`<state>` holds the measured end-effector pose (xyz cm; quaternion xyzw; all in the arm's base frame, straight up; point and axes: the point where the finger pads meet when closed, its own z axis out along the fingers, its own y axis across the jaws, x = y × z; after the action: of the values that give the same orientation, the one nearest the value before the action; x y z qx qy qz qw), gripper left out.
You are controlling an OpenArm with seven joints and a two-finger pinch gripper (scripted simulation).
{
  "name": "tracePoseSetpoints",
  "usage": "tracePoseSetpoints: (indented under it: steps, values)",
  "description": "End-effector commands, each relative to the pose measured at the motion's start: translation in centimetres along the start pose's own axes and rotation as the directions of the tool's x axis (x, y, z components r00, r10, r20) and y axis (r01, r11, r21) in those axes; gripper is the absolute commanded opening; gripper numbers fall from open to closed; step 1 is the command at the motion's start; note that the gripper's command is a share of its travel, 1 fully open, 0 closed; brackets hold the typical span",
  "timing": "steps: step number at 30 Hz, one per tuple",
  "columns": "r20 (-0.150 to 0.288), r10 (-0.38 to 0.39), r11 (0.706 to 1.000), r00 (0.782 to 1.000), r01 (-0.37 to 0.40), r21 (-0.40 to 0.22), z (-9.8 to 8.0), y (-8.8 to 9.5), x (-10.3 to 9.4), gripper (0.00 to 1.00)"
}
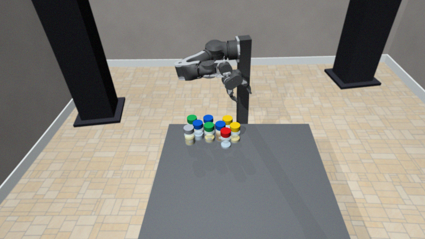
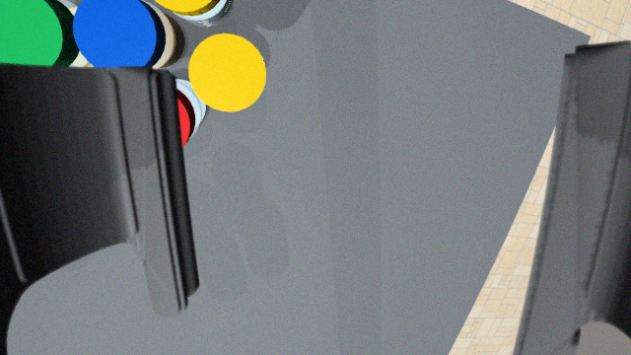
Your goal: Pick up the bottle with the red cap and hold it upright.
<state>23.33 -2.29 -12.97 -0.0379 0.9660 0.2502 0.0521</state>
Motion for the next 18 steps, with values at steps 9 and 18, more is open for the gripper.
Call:
tracePoseSetpoints:
  steps: [9, 18]
  values:
    - [-0.013, 0.125, 0.992, 0.992, -0.125, -0.004, -1.2, -1.7, 0.5, 0.45]
    - [-0.013, 0.324, 0.946, 0.946, -0.324, 0.006, -3.1, -4.9, 0.8, 0.45]
